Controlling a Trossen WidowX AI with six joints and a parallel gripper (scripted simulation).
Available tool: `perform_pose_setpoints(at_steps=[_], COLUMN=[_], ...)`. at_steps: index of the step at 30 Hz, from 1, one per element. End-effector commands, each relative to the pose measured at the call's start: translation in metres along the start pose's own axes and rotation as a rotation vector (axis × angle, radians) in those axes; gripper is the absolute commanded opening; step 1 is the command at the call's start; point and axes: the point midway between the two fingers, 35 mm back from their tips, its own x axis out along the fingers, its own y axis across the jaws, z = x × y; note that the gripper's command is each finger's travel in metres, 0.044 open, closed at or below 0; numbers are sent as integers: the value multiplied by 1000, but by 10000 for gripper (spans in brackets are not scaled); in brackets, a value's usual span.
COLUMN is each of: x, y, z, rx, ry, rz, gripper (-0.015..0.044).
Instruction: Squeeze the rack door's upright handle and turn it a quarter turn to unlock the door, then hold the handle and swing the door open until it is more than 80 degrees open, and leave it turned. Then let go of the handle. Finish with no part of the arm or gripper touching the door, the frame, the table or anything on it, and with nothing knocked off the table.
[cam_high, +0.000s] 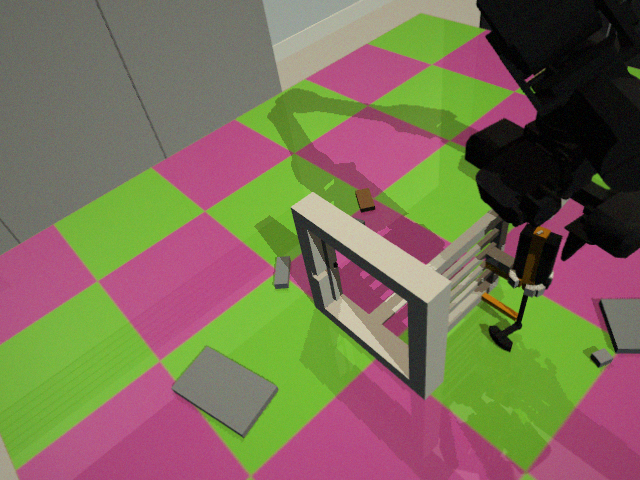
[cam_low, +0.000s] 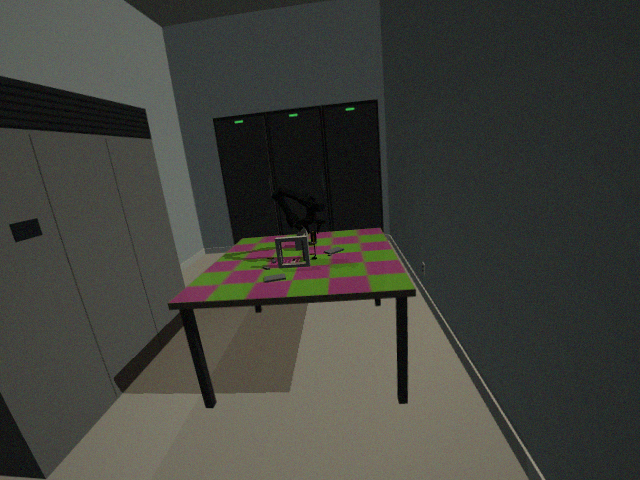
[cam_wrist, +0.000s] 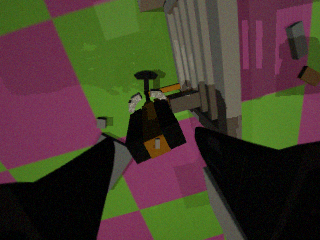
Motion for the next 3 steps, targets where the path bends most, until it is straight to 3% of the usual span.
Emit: perform_pose_setpoints(at_steps=[1, 3], x=[-9, -13], y=[1, 1], z=[0, 0], rx=[7, 7], ry=[-2, -1], rz=[6, 6], gripper=[298, 298])
